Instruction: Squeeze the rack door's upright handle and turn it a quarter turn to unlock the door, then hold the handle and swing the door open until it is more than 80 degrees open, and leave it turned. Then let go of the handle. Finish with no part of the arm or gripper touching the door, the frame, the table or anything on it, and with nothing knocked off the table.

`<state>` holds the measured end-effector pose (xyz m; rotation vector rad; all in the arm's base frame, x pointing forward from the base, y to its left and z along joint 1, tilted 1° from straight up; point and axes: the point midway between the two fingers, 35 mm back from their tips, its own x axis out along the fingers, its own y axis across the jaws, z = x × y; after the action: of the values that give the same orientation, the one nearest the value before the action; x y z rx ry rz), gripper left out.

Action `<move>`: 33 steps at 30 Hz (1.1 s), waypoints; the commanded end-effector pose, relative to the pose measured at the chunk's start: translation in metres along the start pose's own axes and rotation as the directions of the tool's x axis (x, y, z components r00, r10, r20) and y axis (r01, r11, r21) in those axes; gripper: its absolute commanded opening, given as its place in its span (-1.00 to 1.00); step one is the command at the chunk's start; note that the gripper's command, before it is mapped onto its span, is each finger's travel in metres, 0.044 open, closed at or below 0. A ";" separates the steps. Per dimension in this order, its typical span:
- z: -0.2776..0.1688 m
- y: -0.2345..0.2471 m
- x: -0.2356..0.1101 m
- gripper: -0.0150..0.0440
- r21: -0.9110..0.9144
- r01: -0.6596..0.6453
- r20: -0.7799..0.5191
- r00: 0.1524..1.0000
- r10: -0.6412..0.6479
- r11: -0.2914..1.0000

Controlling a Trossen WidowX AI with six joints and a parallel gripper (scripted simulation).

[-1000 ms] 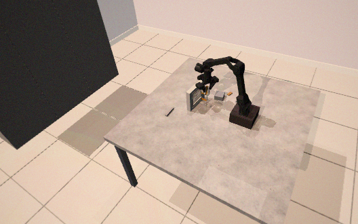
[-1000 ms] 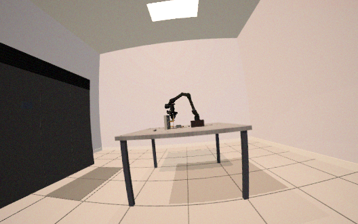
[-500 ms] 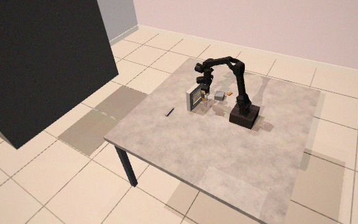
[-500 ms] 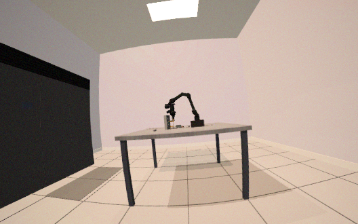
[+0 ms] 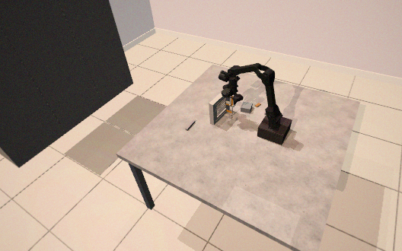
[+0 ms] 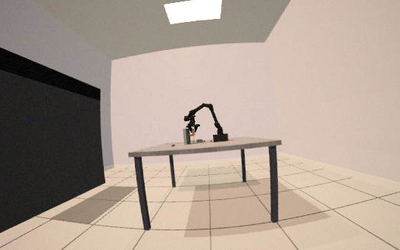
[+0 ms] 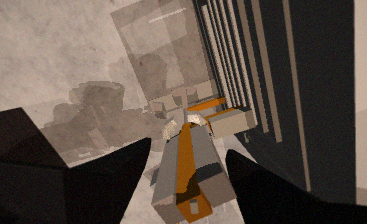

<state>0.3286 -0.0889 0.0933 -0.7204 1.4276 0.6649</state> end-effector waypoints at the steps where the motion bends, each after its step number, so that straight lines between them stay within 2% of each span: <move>1: 0.000 0.000 0.000 0.48 -0.191 -0.001 0.002 1.000 0.001 0.982; 10: 0.000 0.000 0.000 0.48 -0.588 0.000 0.002 1.000 0.001 0.809; 17: 0.000 0.000 0.000 0.48 -0.615 0.000 0.002 1.000 0.001 0.789; 24: 0.000 0.000 0.000 -0.14 -0.615 0.000 0.002 1.000 0.001 0.789; 33: 0.000 0.000 0.000 -0.34 -0.615 0.000 0.002 1.000 0.001 0.789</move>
<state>0.3287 -0.0888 0.0933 -1.2270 1.2014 1.1555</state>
